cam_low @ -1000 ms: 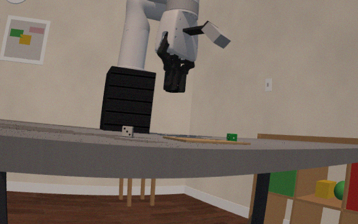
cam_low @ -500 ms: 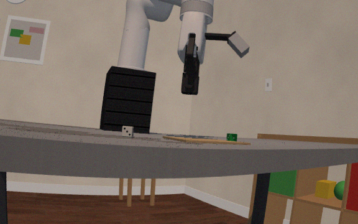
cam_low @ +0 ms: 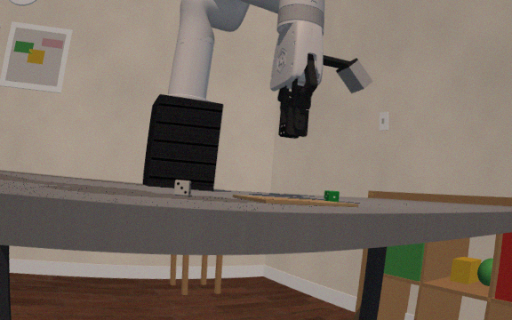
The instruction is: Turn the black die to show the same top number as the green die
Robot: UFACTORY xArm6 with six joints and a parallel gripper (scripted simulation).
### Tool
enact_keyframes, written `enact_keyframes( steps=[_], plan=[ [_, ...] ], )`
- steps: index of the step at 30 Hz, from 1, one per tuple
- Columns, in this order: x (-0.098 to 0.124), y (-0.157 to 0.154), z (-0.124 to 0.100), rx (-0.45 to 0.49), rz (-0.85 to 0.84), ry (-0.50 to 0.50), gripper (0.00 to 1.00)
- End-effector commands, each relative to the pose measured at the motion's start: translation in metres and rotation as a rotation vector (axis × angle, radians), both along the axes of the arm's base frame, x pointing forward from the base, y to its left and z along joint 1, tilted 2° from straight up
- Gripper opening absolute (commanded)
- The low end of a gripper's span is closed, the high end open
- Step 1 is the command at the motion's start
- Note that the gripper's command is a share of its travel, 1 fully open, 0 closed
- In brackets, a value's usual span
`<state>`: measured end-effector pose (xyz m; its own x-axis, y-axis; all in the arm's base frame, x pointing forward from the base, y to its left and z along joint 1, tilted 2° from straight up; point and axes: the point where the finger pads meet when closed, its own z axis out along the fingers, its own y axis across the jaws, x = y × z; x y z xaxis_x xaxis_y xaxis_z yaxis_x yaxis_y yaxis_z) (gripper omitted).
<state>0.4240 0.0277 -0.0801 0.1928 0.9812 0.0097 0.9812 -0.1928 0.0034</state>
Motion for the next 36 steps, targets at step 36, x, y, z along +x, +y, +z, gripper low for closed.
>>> enact_keyframes(
  steps=[36],
  plan=[
    [0.0069, 0.0105, -0.0003, 0.472, 0.255, -0.032, 0.15]
  ],
)
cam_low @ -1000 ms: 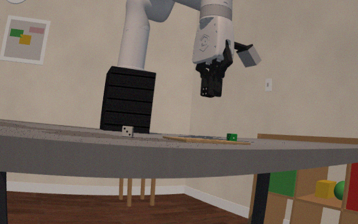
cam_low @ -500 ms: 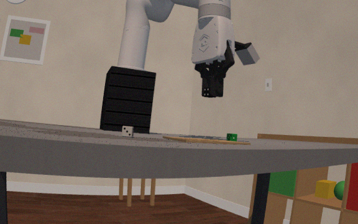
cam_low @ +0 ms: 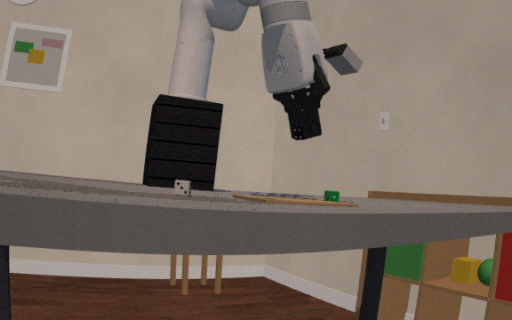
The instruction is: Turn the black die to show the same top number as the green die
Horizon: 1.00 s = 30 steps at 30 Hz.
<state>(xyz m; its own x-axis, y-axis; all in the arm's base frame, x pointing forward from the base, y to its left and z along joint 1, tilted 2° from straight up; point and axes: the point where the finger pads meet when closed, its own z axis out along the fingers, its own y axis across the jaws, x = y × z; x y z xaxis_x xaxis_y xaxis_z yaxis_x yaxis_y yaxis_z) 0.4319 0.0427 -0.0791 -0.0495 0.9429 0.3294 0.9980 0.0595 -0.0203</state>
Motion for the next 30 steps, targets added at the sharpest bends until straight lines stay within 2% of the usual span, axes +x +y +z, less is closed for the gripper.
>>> enact_keyframes(
  steps=[1, 5, 9, 11, 13, 21, 24, 30],
  plan=[
    [-0.0010, -0.0049, -0.0013, 0.173, 0.003, -0.014, 0.15],
    [-0.0005, -0.0062, -0.0010, 0.266, 0.002, -0.010, 0.15],
    [-0.0002, -0.0083, -0.0004, 0.407, 0.001, -0.004, 0.15],
    [-0.0002, -0.0083, -0.0004, 0.407, 0.001, -0.004, 0.15],
    [0.0001, -0.0102, 0.0015, 0.521, 0.000, -0.003, 0.15],
    [0.0001, -0.0132, -0.0003, 0.729, -0.001, 0.016, 0.15],
    [0.0003, -0.0140, -0.0009, 0.774, -0.001, 0.021, 0.15],
    [0.0003, -0.0142, -0.0010, 0.781, -0.001, 0.021, 0.15]
  ],
)
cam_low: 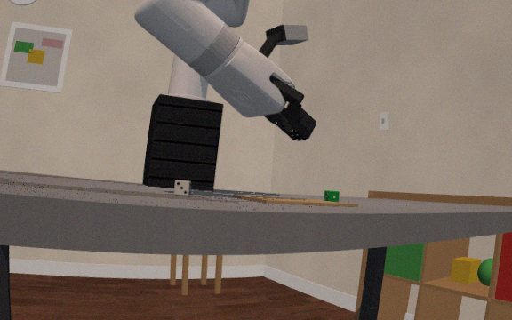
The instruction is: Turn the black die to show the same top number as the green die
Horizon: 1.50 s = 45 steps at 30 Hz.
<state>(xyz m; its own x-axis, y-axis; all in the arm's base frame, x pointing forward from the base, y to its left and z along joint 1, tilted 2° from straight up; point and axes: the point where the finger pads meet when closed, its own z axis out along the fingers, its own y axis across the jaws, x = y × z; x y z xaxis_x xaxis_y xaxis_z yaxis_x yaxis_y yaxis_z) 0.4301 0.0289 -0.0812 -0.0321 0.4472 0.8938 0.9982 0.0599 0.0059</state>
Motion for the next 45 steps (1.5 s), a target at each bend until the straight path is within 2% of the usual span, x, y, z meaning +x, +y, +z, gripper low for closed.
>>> enact_keyframes(
  steps=[1, 15, 29, 45],
  plan=[
    [0.002, 0.000, 0.001, 0.011, 0.003, -0.001, 0.15],
    [0.002, 0.000, -0.022, 0.011, 0.003, -0.001, 0.15],
    [0.003, 0.002, -0.068, 0.011, 0.003, -0.001, 0.15],
    [0.003, 0.002, -0.074, 0.011, 0.003, -0.001, 0.15]
  ],
)
